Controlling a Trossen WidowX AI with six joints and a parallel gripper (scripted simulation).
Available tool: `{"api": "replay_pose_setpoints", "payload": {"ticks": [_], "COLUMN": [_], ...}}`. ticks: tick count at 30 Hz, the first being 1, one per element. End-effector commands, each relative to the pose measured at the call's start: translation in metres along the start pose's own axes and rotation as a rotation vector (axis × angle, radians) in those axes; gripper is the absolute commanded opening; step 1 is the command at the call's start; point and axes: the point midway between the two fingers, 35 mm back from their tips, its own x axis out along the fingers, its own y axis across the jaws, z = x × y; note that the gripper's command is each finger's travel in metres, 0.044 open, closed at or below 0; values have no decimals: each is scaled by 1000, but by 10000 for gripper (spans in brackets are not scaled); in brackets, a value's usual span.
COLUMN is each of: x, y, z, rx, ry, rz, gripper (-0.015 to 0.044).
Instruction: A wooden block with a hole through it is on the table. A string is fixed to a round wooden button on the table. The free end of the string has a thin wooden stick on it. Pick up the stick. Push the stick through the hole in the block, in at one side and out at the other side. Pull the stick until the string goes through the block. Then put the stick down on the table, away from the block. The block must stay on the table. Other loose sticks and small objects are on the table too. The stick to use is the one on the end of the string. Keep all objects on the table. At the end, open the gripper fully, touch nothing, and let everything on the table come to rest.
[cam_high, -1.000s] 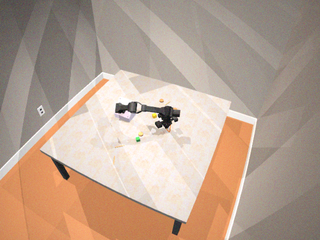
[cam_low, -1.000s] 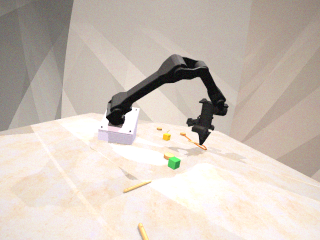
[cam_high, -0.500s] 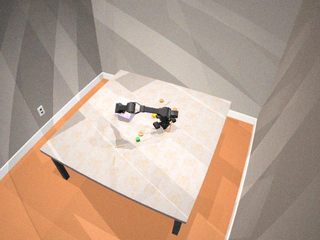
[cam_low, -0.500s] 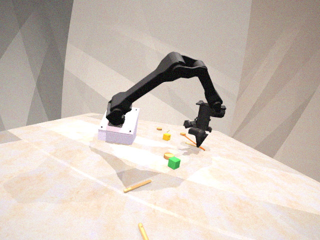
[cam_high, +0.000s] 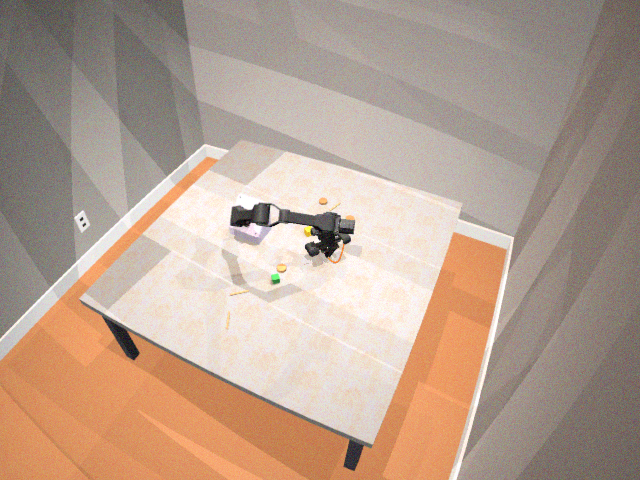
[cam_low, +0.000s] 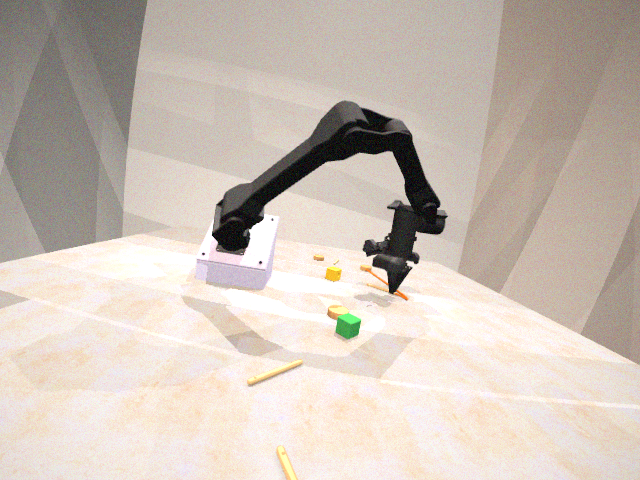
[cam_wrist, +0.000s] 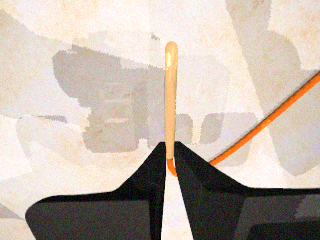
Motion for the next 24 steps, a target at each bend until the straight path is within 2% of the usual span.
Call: {"api": "replay_pose_setpoints", "payload": {"ticks": [1, 24], "x": [0, -1], "y": [0, -3], "z": [6, 37], "rx": [6, 6], "ry": [1, -1], "rz": [0, -1], "gripper": [0, 0]}}
